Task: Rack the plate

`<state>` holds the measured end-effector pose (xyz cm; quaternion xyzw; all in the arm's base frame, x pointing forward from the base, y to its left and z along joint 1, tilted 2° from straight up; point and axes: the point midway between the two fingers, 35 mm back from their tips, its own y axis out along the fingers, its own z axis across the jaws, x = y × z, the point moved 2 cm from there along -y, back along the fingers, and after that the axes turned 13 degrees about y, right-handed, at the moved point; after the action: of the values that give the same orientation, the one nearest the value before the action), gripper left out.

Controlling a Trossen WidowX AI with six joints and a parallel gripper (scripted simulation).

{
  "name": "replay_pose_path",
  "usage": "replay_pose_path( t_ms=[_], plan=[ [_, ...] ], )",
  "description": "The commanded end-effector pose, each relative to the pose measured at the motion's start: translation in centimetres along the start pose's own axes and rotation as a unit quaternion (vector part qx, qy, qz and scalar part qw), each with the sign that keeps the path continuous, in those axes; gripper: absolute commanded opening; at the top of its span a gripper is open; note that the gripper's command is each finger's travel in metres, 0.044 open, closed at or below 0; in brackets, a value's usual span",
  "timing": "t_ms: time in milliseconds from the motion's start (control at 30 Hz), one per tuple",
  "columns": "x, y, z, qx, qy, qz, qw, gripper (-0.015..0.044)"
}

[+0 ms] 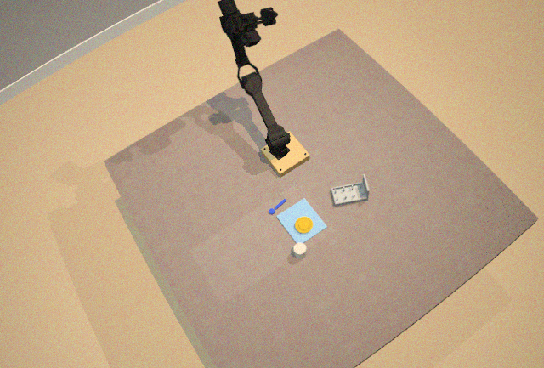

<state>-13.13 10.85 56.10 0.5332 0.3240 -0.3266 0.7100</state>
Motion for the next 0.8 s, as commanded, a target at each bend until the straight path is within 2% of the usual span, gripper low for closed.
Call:
replay_pose_path(
  t_ms=[0,400,767],
  plan=[
    [0.1,0.1,0.1,0.0,-0.002,-0.001,1.0,0.04],
    [4.8,7.2,4.7,0.017,-0.12,-0.105,0.987,0.04],
    [10.5,12.7,8.9,0.007,-0.234,-0.206,0.95,0.04]
  ],
)
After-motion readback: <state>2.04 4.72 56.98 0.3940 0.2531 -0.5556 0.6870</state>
